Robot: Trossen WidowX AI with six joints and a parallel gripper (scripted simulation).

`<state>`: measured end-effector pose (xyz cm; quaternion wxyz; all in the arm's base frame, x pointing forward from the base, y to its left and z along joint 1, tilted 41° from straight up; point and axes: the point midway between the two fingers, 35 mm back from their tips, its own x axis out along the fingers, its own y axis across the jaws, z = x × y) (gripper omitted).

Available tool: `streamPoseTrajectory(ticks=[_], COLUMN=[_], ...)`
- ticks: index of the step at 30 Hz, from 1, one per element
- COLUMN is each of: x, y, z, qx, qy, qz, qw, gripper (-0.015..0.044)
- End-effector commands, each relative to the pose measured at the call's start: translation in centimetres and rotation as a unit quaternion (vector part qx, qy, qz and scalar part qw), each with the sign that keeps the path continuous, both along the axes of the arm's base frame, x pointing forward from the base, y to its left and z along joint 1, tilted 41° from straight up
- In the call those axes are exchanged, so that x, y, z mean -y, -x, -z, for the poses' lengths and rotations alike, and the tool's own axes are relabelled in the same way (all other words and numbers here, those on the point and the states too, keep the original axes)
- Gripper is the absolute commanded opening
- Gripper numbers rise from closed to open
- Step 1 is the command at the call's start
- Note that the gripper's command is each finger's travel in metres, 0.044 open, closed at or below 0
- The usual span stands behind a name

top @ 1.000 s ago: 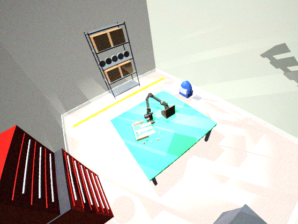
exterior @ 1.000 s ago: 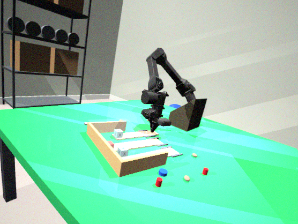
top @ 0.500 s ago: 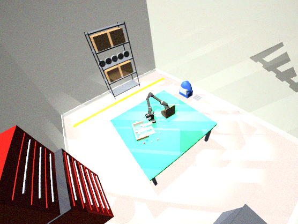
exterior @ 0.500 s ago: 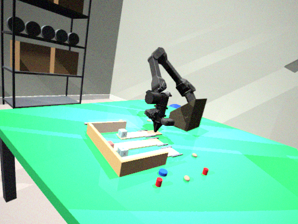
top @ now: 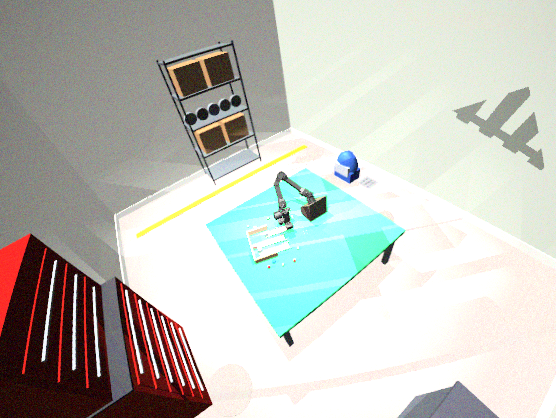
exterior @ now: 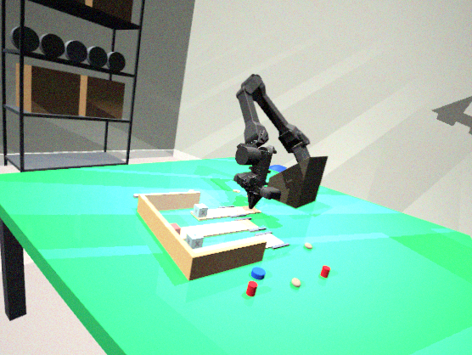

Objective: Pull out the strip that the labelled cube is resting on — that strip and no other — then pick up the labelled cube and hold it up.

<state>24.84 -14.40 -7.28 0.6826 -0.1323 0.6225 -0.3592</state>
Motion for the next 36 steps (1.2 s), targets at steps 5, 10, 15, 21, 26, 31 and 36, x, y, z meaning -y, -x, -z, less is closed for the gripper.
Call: streamPoseTrajectory(ticks=[5,10,15,21,26,31,36], x=[-0.3,-0.5,-0.7,-0.9,-1.1,-1.3,-1.5], y=[2.1,2.8,3.5,4.3,4.9,5.5,6.2], z=[0.6,0.7,0.8,1.0,1.1,1.2,1.3], qx=[-0.011,-0.011,-0.012,-0.012,-0.012,-0.012,-0.012], qy=[-0.003,-0.003,-0.003,-0.003,-0.003,-0.003,-0.003], qz=[0.006,0.006,0.006,0.006,0.006,0.006,0.006], qw=[1.0,1.0,1.0,1.0,1.0,1.0,1.0], gripper=[0.0,0.0,0.0,0.0,0.0,0.0,0.0])
